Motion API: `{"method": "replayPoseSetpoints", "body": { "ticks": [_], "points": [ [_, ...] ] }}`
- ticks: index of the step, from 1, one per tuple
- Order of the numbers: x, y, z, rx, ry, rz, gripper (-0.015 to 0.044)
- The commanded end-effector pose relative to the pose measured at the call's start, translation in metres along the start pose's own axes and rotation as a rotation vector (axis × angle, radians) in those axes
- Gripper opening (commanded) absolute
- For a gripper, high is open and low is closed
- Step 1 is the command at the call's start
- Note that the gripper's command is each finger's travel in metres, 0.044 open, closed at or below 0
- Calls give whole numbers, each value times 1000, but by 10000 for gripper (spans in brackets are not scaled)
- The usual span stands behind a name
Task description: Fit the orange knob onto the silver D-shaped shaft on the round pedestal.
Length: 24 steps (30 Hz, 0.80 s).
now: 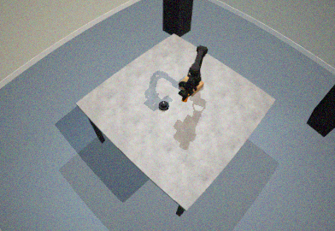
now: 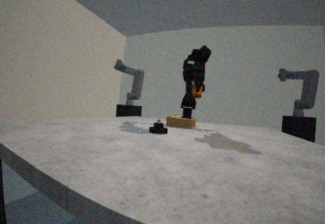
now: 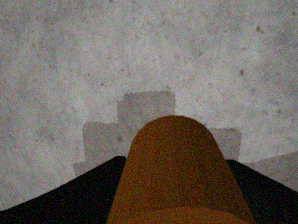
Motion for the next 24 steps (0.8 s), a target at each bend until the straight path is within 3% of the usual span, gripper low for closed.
{"method": "replayPoseSetpoints", "body": {
  "ticks": [1, 19, 24],
  "points": [
    [-6, 8, 1, 2, -1, 59, 0],
    [-47, 36, 3, 2, -30, 385, 0],
    [-60, 33, 4, 2, -30, 388, 0]
  ]
}}
Point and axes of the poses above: the point midway between the two fingers, 35 mm back from their tips, its own x axis back along the fingers, its own y axis across the jaws, z = x × y, the point moved 10 cm from there along x, back along the fingers, and after that the axes turned 5 degrees about -x, right-handed, at the moved point
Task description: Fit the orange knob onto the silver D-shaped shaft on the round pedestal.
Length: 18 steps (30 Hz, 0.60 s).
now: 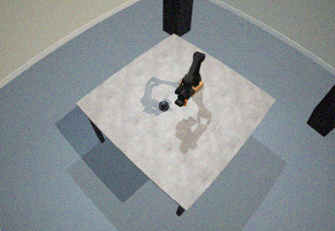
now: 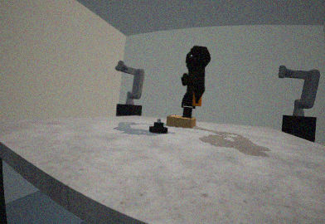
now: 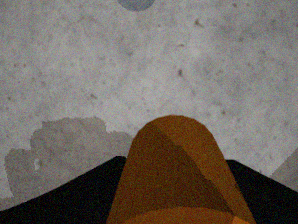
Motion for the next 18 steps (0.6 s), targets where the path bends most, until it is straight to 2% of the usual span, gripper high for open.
{"method": "replayPoseSetpoints", "body": {
  "ticks": [1, 18],
  "points": [
    [-12, 4, 1, 4, 5, 5, 0],
    [-109, 14, 4, 6, 3, 28, 0]
  ]
}}
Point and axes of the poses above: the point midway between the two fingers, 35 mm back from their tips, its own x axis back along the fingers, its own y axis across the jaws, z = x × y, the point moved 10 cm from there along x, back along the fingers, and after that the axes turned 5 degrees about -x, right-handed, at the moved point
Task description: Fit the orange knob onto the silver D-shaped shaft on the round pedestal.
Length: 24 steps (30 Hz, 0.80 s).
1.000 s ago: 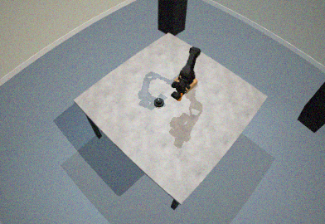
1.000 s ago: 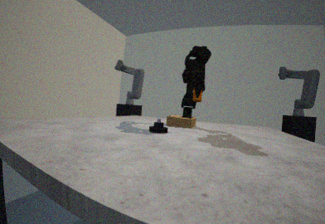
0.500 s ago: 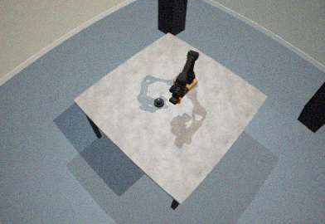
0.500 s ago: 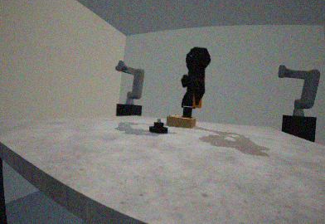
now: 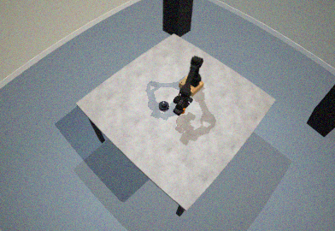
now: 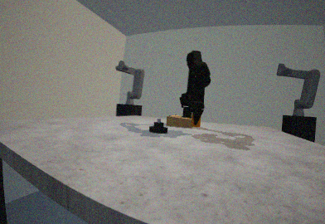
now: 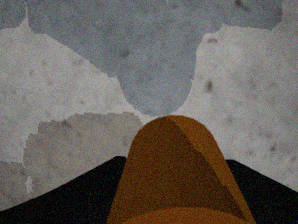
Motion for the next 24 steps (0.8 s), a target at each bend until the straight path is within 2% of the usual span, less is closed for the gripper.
{"method": "replayPoseSetpoints", "body": {
  "ticks": [1, 6, 11, 20, 24],
  "points": [
    [-19, 1, 0, 6, 3, 7, 0],
    [-37, 1, 0, 6, 2, 11, 0],
    [-38, 0, -2, 6, 2, 12, 0],
    [-36, 0, -1, 2, -2, 15, 236],
    [-36, 0, -1, 2, -2, 15, 240]
  ]
}}
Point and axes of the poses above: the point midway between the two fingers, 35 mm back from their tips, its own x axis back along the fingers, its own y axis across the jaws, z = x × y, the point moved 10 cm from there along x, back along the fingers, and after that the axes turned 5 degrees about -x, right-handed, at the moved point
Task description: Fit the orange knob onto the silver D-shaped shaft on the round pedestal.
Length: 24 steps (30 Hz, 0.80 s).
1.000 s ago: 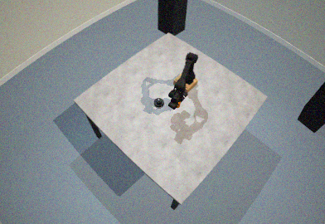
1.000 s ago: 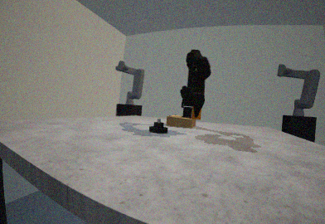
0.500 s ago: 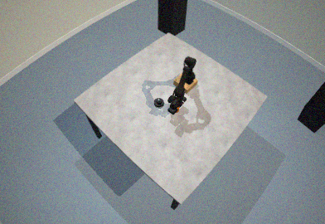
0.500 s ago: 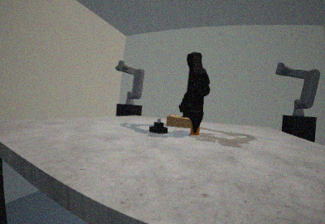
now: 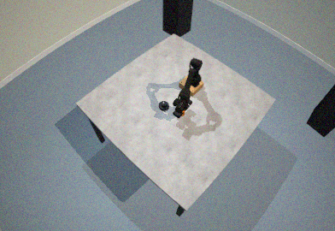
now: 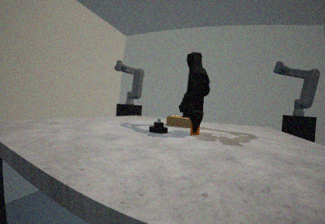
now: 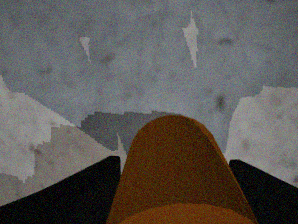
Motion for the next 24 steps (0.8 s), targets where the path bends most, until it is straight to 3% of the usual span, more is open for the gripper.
{"method": "replayPoseSetpoints", "body": {
  "ticks": [1, 12, 14, 19, 24],
  "points": [
    [0, 0, 0, 0, 0, -1, 240],
    [0, 0, 0, 0, 0, -1, 240],
    [10, 1, 0, 0, 0, -1, 293],
    [79, 0, -1, 4, 4, -5, 424],
    [81, -1, -1, 4, 4, -5, 440]
  ]
}}
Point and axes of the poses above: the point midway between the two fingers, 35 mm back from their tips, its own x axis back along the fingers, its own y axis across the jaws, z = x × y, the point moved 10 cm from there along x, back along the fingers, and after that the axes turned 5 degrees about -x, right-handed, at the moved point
